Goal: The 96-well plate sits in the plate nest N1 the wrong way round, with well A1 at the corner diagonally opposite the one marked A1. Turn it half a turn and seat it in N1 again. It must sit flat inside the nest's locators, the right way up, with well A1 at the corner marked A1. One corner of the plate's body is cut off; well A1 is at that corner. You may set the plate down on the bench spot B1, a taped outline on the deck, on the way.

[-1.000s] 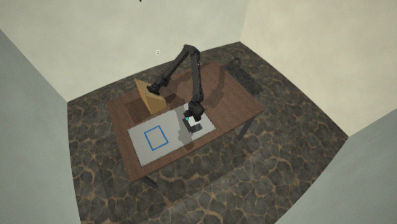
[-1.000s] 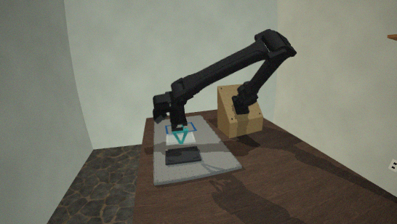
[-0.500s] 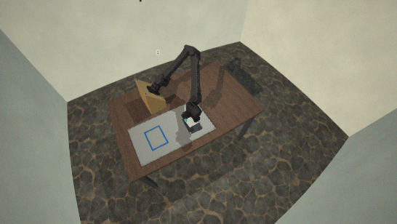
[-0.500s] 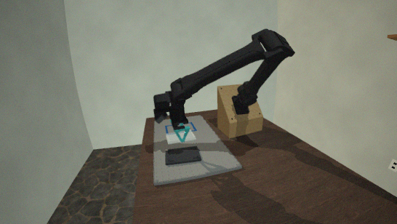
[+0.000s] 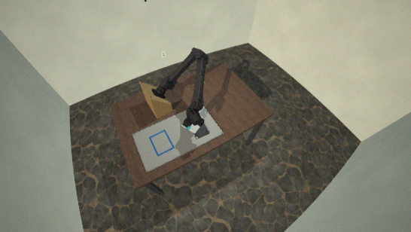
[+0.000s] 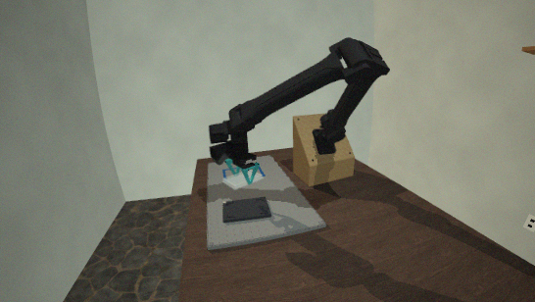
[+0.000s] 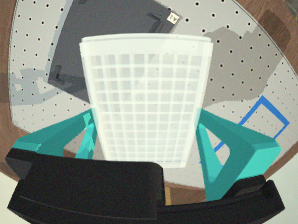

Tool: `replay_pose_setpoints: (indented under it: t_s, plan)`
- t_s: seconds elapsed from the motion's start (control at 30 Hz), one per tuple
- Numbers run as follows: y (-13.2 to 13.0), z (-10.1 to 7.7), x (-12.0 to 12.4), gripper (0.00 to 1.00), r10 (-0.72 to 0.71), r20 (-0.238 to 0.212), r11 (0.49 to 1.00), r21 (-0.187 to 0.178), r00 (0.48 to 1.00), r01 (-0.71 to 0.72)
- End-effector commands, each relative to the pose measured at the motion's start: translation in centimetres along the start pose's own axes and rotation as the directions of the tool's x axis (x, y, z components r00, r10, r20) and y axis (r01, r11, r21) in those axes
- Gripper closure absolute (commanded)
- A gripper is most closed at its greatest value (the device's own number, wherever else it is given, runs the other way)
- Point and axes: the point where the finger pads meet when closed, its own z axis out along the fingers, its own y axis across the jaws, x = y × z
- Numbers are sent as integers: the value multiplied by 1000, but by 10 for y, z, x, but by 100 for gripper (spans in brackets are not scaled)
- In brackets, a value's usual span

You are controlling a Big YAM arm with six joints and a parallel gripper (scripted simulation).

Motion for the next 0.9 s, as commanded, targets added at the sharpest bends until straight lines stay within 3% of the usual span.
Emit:
replay_pose_setpoints:
  t_s: [0.0,0.43,0.53,0.87]
  plan:
    - [-13,-8,0,100,-90,28,996,17,996,90]
    - [-50,-6,25,100,-89,26,996,17,996,88]
    - [-50,-14,16,100,-113,43,993,31,993,112]
    - [-81,-5,44,100,-91,27,996,19,995,91]
